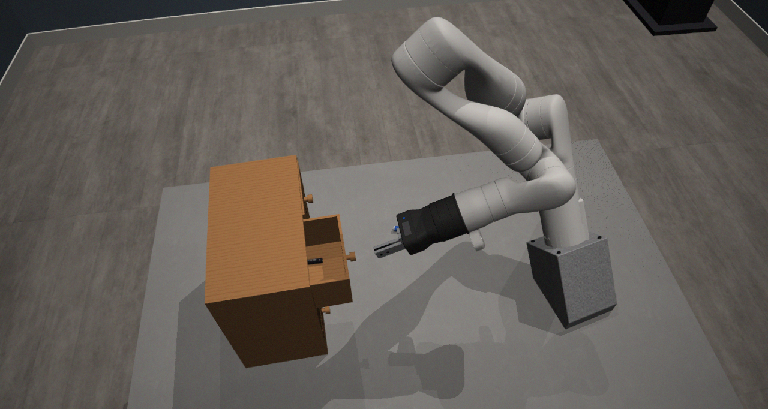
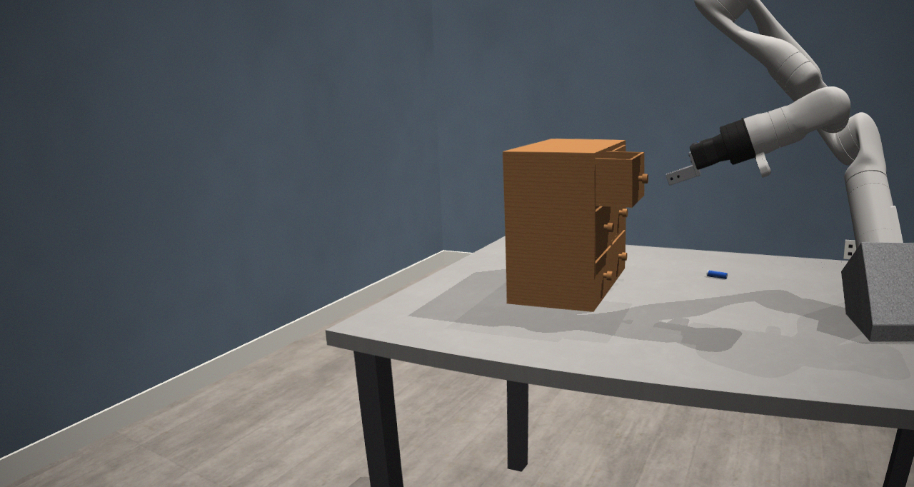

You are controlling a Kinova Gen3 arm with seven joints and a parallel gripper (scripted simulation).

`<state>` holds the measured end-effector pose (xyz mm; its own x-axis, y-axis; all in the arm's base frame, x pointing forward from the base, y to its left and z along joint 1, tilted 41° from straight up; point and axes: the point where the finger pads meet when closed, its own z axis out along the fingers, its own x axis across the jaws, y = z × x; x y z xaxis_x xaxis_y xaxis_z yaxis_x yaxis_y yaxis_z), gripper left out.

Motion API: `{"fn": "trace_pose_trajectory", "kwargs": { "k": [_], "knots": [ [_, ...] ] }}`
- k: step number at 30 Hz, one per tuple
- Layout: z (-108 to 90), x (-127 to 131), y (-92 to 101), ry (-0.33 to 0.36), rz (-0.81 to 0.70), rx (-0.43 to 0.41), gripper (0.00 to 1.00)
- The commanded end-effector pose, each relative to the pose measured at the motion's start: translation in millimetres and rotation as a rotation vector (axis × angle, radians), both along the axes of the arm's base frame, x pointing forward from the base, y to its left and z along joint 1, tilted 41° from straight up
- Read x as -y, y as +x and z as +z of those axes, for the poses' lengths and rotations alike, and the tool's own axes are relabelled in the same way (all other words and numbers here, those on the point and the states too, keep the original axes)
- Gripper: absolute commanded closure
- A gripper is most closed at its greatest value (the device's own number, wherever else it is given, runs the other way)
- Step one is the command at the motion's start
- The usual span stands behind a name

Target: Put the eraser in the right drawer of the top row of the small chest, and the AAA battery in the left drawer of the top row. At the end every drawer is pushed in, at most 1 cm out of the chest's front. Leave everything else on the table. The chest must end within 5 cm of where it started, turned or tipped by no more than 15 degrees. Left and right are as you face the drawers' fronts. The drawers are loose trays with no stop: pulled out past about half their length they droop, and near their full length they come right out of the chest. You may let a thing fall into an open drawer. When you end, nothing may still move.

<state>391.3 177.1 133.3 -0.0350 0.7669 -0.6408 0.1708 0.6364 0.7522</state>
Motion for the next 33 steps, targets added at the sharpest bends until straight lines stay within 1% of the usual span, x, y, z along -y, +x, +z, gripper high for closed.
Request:
{"fn": "trace_pose_trajectory", "kwargs": {
  "k": [1, 19, 33],
  "knots": [
    [0.5, -0.6, 0.0, 0.001, 0.001, 0.001, 1.00],
    [0.9, -1.1, 3.6, 0.001, 0.001, 0.001, 1.00],
    [2.2, -2.7, 15.2, 0.001, 0.001, 0.001, 1.00]
  ]
}}
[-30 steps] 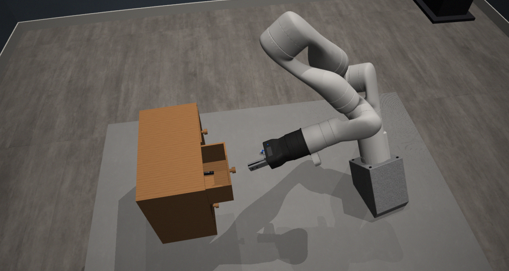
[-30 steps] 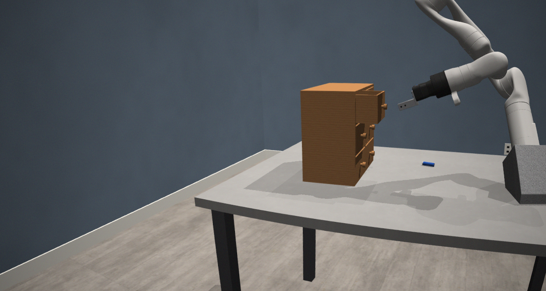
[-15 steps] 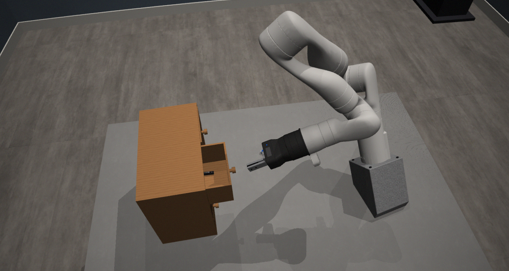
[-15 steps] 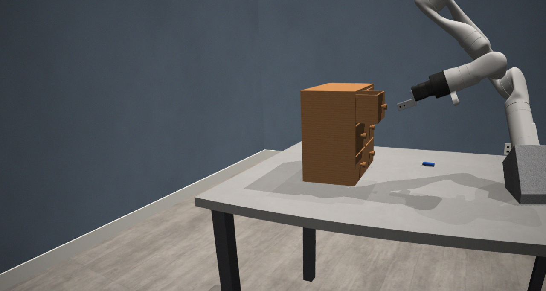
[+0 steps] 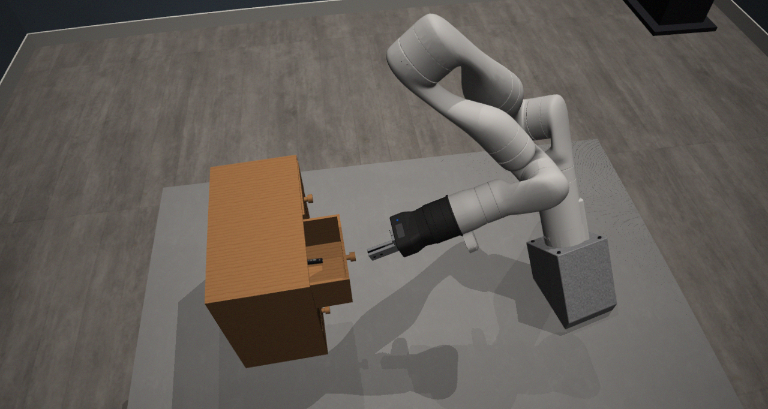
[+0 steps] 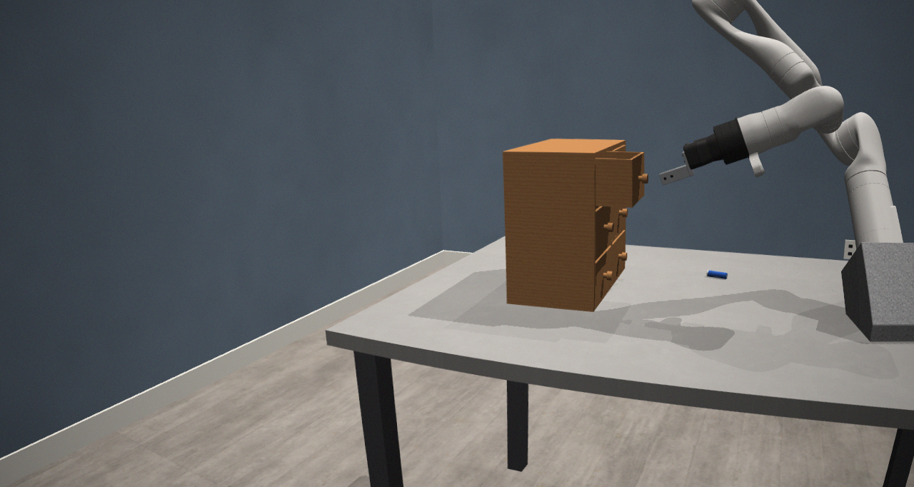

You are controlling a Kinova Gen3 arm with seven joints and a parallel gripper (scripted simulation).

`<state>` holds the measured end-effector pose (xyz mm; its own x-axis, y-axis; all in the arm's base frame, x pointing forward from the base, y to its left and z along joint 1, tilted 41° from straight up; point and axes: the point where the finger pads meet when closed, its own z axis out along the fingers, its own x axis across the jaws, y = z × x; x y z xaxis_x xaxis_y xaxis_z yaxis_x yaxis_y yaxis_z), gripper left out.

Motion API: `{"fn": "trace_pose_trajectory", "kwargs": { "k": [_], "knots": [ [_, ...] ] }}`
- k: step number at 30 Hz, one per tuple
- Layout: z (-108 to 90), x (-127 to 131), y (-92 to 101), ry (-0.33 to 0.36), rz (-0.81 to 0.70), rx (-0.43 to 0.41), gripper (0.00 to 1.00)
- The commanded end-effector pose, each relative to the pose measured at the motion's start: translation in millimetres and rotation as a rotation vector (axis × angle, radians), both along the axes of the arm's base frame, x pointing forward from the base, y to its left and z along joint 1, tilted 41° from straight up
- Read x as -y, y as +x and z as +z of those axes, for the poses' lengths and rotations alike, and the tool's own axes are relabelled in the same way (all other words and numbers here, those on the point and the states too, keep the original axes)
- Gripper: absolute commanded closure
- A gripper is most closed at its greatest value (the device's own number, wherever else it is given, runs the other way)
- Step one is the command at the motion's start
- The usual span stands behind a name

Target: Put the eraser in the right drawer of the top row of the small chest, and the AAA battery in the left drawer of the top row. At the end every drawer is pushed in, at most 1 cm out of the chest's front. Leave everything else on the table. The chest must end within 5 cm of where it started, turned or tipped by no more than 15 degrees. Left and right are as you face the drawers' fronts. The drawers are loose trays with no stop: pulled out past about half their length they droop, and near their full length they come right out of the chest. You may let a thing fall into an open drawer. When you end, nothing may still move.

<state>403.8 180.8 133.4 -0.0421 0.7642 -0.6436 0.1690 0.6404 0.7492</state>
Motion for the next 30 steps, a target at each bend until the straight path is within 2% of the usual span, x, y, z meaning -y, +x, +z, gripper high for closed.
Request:
{"fn": "trace_pose_trajectory", "kwargs": {
  "k": [1, 20, 30],
  "knots": [
    [2.3, 0.8, 3.9, 0.005, -0.006, 0.004, 1.00],
    [4.9, -2.3, 25.8, 0.005, -0.006, 0.004, 1.00],
    [6.9, -4.9, 43.5, 0.005, -0.006, 0.004, 1.00]
  ]
}}
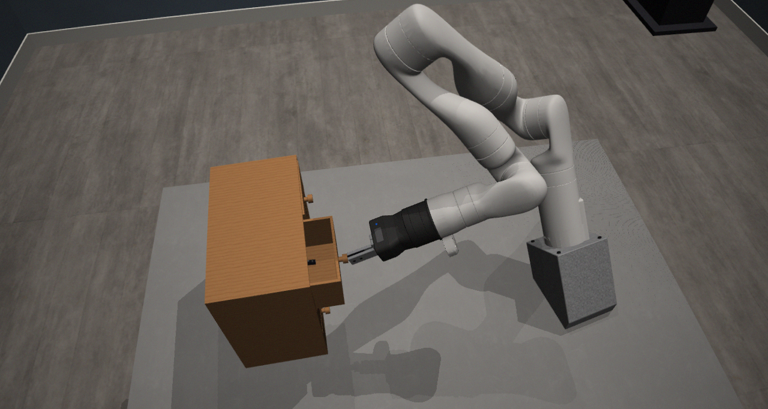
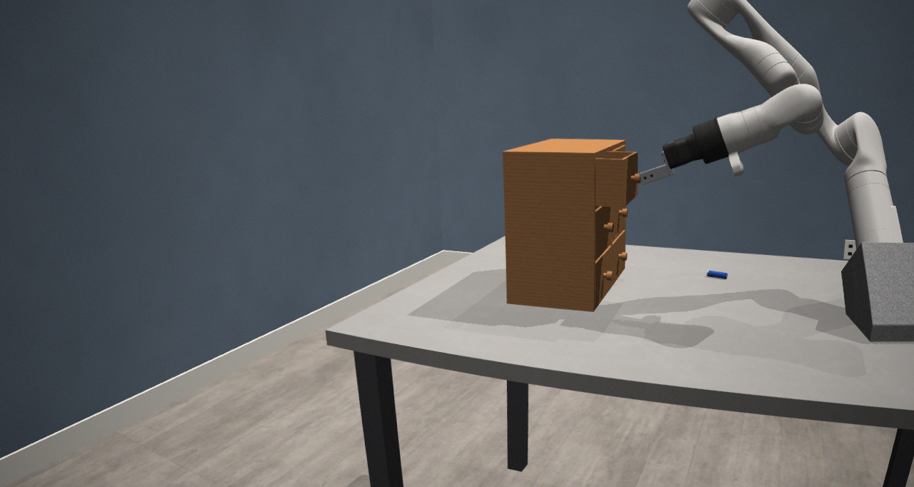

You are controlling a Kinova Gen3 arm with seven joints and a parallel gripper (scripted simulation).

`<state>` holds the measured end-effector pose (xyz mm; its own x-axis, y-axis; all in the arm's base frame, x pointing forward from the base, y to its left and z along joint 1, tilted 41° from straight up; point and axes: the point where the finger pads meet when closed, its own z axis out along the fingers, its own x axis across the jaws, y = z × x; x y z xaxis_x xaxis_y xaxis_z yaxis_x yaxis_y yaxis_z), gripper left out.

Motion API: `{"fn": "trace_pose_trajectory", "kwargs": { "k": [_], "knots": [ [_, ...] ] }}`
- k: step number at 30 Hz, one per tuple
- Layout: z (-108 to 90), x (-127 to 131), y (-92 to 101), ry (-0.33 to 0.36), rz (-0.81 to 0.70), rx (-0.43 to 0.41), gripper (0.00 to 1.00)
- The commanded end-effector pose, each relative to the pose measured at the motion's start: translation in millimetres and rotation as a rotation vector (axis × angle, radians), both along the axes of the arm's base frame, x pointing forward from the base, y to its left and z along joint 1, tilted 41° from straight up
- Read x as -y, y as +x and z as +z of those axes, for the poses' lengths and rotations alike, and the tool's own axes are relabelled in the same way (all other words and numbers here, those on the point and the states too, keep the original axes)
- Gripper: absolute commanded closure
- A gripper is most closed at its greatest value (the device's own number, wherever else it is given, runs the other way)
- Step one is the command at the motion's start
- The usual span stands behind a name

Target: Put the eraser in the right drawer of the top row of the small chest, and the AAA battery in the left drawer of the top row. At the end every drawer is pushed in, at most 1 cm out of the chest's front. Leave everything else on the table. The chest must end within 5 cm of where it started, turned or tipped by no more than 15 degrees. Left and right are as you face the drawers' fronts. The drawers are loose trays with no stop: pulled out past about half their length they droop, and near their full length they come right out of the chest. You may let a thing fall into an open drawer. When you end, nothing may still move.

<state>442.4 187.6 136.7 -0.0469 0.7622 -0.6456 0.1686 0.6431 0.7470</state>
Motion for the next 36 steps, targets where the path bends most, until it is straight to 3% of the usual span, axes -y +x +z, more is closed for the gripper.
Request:
{"fn": "trace_pose_trajectory", "kwargs": {
  "k": [1, 36],
  "knots": [
    [3.8, 1.6, 6.7, 0.008, -0.010, 0.007, 1.00],
    [8.8, -4.5, 49.6, 0.008, -0.010, 0.007, 1.00]
  ]
}}
